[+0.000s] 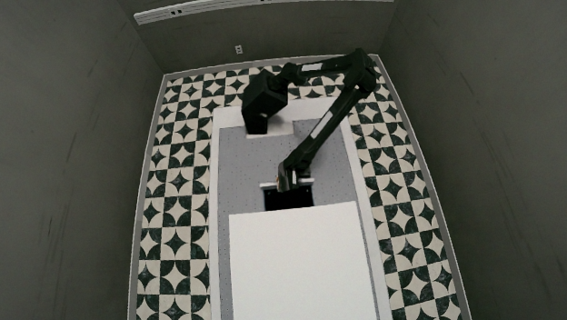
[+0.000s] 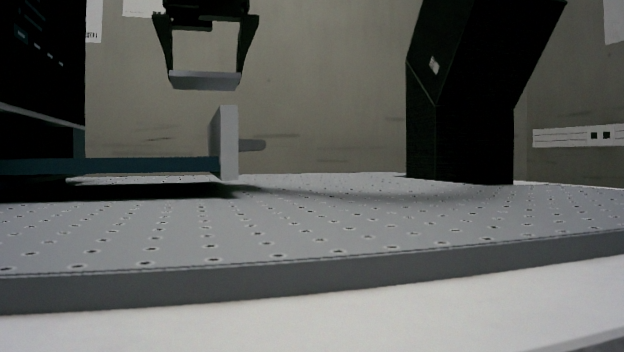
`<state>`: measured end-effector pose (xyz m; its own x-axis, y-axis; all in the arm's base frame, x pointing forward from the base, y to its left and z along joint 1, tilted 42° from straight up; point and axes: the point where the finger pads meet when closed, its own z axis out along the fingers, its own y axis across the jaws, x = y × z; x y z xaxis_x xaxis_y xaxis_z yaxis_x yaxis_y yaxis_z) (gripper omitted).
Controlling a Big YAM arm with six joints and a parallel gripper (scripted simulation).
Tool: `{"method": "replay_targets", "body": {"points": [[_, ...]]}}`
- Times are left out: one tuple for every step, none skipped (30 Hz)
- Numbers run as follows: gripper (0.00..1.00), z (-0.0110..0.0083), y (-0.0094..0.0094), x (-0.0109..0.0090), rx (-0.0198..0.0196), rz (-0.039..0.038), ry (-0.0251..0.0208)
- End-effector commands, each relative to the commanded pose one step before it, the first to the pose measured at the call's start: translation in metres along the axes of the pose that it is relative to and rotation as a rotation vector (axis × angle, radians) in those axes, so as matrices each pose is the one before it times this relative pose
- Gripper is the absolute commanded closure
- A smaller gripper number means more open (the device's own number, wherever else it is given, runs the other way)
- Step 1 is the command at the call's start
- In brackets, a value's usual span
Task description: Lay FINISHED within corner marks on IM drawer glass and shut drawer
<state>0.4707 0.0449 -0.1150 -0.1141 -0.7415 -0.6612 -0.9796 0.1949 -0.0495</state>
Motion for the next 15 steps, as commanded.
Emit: {"method": "replay_targets", "body": {"points": [[0.22,0.00553,-0.00300,-0.00572,-0.02003,-0.04065,-0.00380],[0.22,-0.00863,-0.00396,-0.01112,0.01650,-0.02197,-0.00054],[0.22,0.00000,0.00000,0.00002,0.00000,0.00000,0.00008],[0.22,0.00000,-0.00001,0.00000,0.00002,-0.00001,0.00000],[0.22,0.00262,0.00228,0.00238,-0.00628,0.00554,0.00019],[0.22,0.00313,0.00273,0.00285,-0.00750,0.00662,0.00027],[0.22,0.00157,0.00178,0.00137,-0.00401,0.00361,0.00026],[0.22,0.00017,0.00014,0.00018,-0.00041,0.00036,0.00009],[0.22,-0.00001,-0.00001,0.00000,0.00001,-0.00002,0.00000],[0.22,-0.00002,-0.00005,-0.00001,0.00006,-0.00006,0.00000],[0.22,-0.00001,-0.00002,0.00000,0.00002,-0.00002,0.00000],[0.22,0.00000,-0.00001,0.00000,0.00001,-0.00001,0.00000],[0.22,0.00000,-0.00001,0.00000,0.00001,-0.00001,0.00000],[0.22,0.00000,0.00000,0.00000,0.00000,0.00000,0.00000],[0.22,0.00000,0.00000,0.00000,0.00000,0.00000,0.00000]]}}
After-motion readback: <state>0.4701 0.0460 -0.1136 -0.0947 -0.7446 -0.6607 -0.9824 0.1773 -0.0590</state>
